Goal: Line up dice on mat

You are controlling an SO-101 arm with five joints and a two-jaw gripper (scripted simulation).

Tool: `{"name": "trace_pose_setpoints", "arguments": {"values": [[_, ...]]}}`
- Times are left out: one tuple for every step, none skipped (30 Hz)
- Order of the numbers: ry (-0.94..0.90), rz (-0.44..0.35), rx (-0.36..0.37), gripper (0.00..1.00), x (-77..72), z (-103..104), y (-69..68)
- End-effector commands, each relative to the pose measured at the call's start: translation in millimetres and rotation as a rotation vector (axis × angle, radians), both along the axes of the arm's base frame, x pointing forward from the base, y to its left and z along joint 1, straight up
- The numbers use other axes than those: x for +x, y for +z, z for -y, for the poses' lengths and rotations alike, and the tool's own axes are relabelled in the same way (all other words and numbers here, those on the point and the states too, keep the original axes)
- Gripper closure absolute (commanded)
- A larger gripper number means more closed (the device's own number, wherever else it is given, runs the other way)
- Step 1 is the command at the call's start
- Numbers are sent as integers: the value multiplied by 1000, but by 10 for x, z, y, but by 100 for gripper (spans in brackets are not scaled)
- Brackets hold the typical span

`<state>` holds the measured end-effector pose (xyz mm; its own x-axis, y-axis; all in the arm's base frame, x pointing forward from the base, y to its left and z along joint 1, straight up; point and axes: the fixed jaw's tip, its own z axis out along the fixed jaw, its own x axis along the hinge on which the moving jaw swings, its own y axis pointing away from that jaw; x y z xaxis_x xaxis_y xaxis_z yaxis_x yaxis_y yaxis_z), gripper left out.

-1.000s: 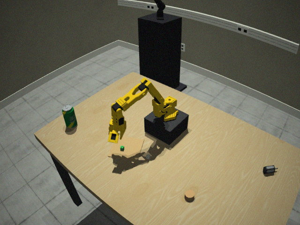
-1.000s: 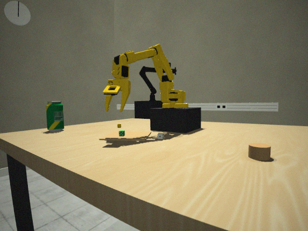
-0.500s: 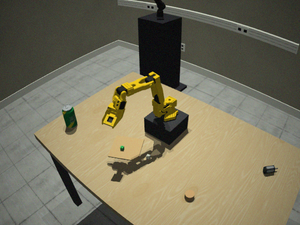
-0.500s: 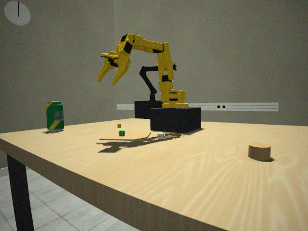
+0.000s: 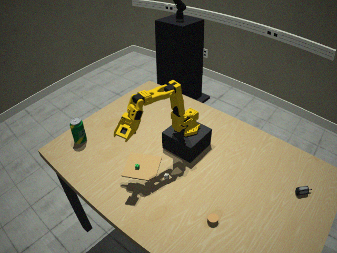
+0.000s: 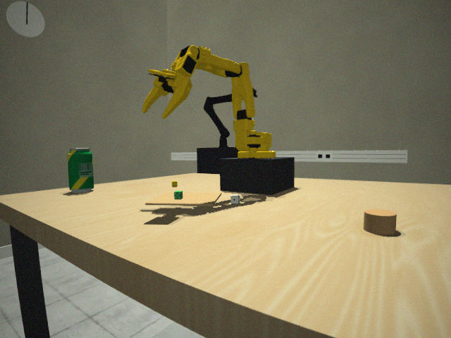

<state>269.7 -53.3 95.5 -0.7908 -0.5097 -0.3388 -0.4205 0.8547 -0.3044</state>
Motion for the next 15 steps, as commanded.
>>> {"name": "trace_pose_setpoints", "arguments": {"values": [[-8, 17, 17, 75, 9, -81, 23], [-11, 18, 25, 75, 11, -114, 17], [-14, 19, 33, 75, 14, -152, 10], [-17, 21, 43, 75, 16, -195, 3], [-21, 22, 53, 75, 17, -242, -6], [-24, 24, 65, 75, 17, -294, -15], [-29, 25, 78, 75, 16, -350, -25], [-29, 25, 78, 75, 16, -350, -25], [-29, 25, 78, 75, 16, -350, -25], [-33, 26, 91, 75, 14, -410, -36], [-38, 27, 106, 75, 10, -473, -48], [-43, 28, 121, 75, 4, -539, -60], [-48, 28, 136, 75, -4, -606, -72], [-54, 28, 152, 75, -15, -675, -85], [-59, 28, 169, 75, -27, -745, -99]]}}
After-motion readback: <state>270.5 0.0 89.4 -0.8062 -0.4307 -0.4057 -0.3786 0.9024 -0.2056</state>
